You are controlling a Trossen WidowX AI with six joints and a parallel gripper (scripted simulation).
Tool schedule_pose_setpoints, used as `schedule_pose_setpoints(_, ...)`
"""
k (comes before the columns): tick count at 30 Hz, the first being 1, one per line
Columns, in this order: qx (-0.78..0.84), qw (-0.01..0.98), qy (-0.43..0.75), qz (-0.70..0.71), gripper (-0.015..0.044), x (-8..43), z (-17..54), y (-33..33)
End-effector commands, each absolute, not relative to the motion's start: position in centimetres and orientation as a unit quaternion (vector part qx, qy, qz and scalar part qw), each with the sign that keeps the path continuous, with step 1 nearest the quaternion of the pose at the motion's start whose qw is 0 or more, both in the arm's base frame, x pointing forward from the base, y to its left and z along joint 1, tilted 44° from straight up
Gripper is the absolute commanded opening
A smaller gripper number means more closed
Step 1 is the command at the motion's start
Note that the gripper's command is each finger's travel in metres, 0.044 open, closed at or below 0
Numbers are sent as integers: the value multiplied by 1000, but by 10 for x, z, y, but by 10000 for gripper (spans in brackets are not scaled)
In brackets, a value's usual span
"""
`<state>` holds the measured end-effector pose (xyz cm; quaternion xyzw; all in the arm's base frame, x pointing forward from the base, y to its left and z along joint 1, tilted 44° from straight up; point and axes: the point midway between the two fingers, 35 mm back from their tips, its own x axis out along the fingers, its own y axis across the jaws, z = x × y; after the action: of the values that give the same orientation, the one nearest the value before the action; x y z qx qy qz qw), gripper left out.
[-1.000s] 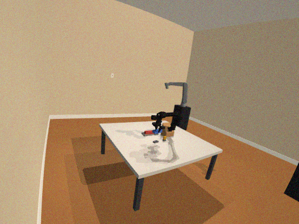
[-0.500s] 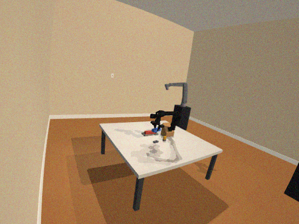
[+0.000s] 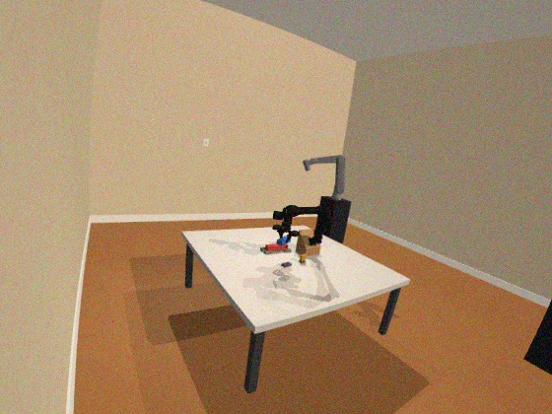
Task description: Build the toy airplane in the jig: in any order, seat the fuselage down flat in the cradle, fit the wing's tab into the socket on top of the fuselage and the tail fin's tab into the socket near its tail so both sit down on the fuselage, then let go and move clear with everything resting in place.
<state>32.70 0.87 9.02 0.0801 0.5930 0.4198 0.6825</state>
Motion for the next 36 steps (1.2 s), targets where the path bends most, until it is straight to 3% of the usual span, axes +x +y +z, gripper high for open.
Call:
schedule_pose_setpoints(1, 55, 684, 582, 436, 0, 324, 78, -2)
schedule_pose_setpoints(36, -131, 672, 448, 576, 0, 284, -5, -70)
